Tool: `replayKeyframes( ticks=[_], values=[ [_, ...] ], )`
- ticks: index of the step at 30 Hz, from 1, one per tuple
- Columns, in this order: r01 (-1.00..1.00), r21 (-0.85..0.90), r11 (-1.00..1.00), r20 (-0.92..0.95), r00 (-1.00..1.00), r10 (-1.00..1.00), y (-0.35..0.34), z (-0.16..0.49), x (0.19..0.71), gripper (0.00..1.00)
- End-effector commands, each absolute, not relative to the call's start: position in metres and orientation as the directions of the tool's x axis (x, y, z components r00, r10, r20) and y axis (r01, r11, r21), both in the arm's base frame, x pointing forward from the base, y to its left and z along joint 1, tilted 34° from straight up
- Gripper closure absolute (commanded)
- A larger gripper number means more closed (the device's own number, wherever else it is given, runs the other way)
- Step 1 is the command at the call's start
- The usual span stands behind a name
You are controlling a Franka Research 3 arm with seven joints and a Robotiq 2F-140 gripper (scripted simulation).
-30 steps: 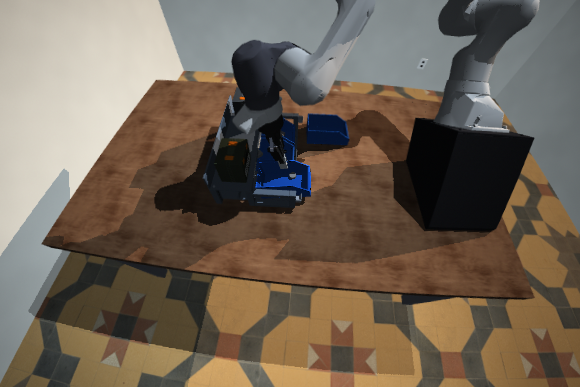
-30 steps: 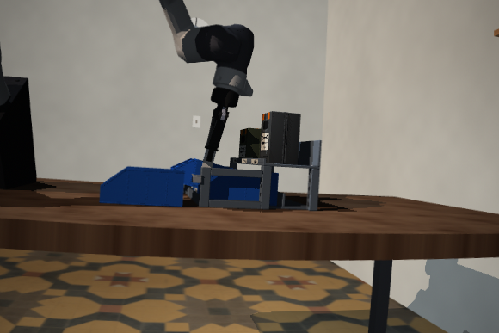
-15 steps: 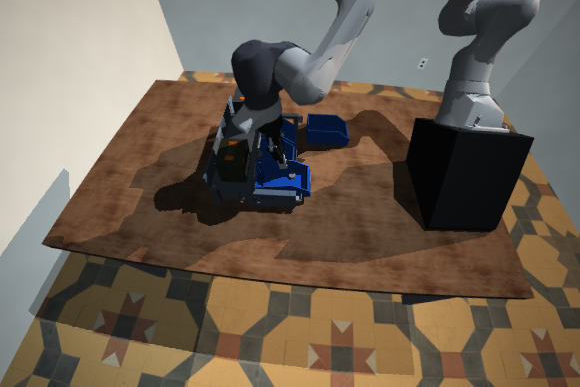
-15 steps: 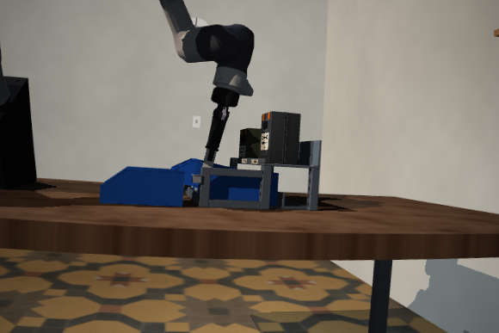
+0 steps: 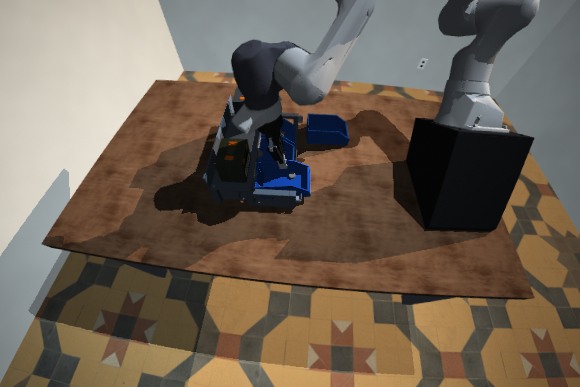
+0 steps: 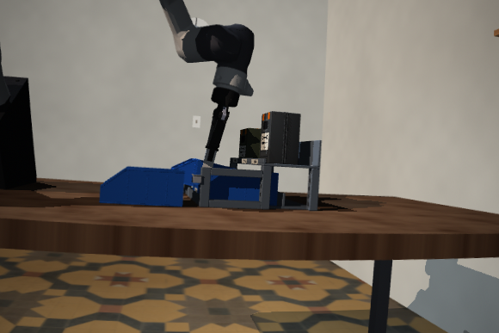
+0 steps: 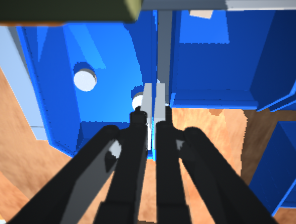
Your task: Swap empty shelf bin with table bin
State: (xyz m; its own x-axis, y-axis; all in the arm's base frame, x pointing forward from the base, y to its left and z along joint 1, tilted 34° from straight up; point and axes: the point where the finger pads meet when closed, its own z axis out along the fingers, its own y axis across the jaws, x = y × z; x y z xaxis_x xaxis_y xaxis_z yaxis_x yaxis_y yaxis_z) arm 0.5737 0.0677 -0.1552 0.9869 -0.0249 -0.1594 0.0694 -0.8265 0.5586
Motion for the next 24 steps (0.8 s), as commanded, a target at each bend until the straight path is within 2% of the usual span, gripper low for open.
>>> replayKeyframes(
  ticks=[1, 24],
  values=[
    [0.069, 0.558, -0.827, -0.151, 0.988, -0.019, 0.0702, -0.154, 0.5774, 1.0],
    [0.07, 0.557, -0.827, -0.126, 0.992, -0.001, 0.0688, -0.1558, 0.5758, 1.0]
  ],
)
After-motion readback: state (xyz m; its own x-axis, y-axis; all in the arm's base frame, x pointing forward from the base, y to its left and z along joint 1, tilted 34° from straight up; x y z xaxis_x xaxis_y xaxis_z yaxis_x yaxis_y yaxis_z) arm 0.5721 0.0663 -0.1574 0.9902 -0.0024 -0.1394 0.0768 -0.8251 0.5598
